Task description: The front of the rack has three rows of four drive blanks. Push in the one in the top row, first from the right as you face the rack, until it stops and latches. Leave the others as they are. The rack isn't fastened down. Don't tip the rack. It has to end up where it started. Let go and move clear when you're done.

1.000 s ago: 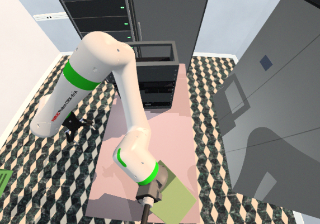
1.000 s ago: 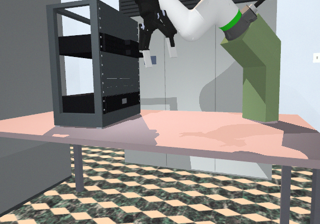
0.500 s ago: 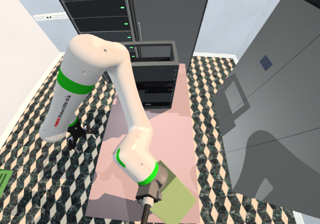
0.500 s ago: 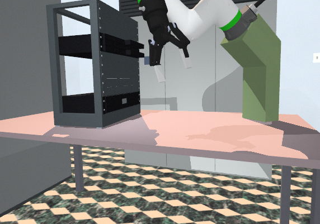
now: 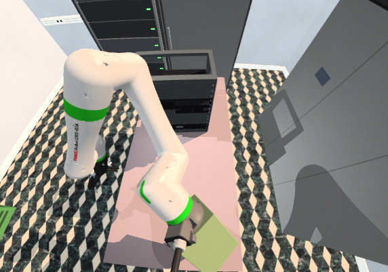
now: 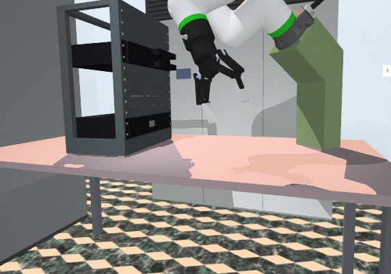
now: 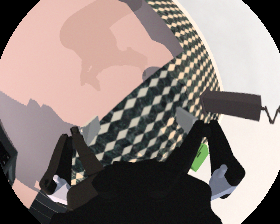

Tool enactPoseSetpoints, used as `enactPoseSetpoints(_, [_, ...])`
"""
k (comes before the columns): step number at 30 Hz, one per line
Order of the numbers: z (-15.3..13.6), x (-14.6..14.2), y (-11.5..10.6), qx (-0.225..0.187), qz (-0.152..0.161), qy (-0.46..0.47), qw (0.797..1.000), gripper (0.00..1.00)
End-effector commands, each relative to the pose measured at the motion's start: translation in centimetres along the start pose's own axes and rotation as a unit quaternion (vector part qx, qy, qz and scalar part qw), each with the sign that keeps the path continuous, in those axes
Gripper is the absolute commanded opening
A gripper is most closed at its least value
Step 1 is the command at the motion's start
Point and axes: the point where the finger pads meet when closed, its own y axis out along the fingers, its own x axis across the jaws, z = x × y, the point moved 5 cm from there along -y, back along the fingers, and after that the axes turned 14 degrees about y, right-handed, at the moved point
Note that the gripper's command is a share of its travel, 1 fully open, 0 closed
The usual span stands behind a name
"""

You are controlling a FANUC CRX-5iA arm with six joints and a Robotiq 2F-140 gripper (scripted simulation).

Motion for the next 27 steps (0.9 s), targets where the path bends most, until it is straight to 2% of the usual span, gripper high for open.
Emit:
enactPoseSetpoints(1, [0.1, -0.6, 2.0, -0.011, -0.025, 0.006, 1.0, 1.0])
enactPoseSetpoints(9, [-0.3, -3.5, 5.2, -0.062, -0.057, 0.028, 0.996, 1.0])
enactPoseSetpoints(11, [-0.5, -4.7, 5.8, -0.08, -0.061, 0.034, 0.994, 1.0])
enactPoseSetpoints(13, [-0.5, -4.7, 5.8, -0.08, -0.061, 0.034, 0.994, 1.0])
enactPoseSetpoints(16, [-0.9, -6.7, 6.5, -0.109, -0.062, 0.043, 0.991, 1.0])
enactPoseSetpoints(21, [-1.7, -10.8, 7.1, -0.165, -0.052, 0.057, 0.983, 1.0])
enactPoseSetpoints(27, [-2.2, -16.8, 6.6, -0.236, -0.018, 0.067, 0.969, 1.0])
